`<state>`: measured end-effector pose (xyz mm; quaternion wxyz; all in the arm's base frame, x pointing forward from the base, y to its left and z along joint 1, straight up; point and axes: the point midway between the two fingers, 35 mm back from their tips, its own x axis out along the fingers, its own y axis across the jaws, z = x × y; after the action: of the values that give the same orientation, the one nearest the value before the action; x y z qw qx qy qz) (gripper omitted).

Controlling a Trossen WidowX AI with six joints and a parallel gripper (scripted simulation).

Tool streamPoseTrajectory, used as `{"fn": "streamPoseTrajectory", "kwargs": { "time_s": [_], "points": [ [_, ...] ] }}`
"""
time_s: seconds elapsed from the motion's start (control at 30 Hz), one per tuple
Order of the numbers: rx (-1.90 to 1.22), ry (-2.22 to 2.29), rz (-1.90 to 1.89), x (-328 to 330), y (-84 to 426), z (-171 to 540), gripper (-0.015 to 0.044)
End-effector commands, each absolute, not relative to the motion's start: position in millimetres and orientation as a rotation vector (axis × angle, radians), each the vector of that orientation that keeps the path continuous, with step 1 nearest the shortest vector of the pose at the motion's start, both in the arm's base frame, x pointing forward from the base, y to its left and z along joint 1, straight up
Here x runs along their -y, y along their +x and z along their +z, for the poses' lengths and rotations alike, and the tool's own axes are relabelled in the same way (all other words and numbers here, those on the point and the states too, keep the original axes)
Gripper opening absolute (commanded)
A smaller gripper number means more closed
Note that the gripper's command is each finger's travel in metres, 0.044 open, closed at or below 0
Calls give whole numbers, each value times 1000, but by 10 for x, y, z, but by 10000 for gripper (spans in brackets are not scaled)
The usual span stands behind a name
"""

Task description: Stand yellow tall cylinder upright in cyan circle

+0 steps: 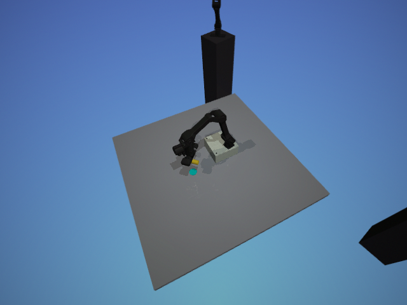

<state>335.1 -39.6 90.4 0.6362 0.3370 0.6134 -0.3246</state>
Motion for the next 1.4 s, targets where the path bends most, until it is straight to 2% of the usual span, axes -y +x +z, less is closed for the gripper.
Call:
{"fn": "streamPoseTrajectory", "kwargs": {
  "time_s": [0.0, 1.37],
  "points": [
    [-1396, 782, -754, 356, 3386, 901, 105],
    [-1167, 529, -774, 387, 3643, 590, 105]
  ]
}}
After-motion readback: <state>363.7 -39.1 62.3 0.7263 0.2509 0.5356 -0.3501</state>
